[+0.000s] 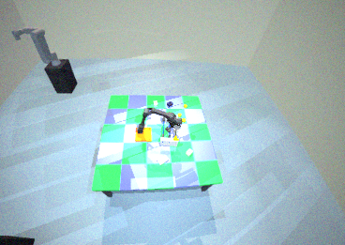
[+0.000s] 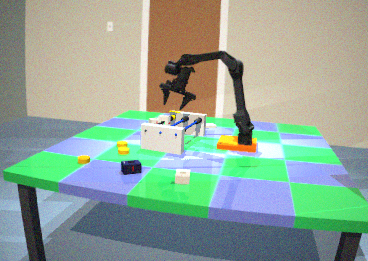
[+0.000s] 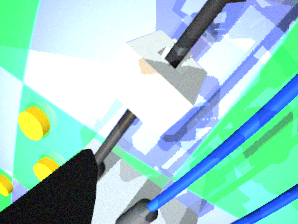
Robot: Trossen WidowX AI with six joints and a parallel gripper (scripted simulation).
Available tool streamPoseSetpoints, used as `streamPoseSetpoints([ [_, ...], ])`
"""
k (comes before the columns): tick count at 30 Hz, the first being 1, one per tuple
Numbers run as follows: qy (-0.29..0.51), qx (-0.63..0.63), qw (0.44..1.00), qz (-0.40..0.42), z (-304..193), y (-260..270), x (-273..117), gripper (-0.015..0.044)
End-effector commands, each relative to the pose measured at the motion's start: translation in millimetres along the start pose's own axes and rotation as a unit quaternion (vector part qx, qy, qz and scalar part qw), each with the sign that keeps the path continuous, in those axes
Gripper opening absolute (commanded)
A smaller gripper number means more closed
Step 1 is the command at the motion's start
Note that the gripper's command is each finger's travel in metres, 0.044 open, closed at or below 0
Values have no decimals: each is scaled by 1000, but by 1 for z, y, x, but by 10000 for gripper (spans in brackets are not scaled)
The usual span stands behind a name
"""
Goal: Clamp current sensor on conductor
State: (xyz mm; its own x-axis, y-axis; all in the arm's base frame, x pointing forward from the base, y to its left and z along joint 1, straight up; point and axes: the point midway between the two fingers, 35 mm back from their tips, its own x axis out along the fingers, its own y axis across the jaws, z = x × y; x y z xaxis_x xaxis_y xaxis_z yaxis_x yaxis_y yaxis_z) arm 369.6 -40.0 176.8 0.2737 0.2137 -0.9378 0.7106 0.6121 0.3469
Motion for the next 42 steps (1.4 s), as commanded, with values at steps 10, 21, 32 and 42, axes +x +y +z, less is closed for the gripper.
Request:
streamPoseSetpoints([
  [10,-19,-475,860,188,24,-46,-17,440],
  [21,-133,-645,713,241,38,-66,-34,440],
  [32,-229,-753,573,231,46,-79,-47,440],
  [42,-229,-753,573,231,46,-79,-47,440],
])
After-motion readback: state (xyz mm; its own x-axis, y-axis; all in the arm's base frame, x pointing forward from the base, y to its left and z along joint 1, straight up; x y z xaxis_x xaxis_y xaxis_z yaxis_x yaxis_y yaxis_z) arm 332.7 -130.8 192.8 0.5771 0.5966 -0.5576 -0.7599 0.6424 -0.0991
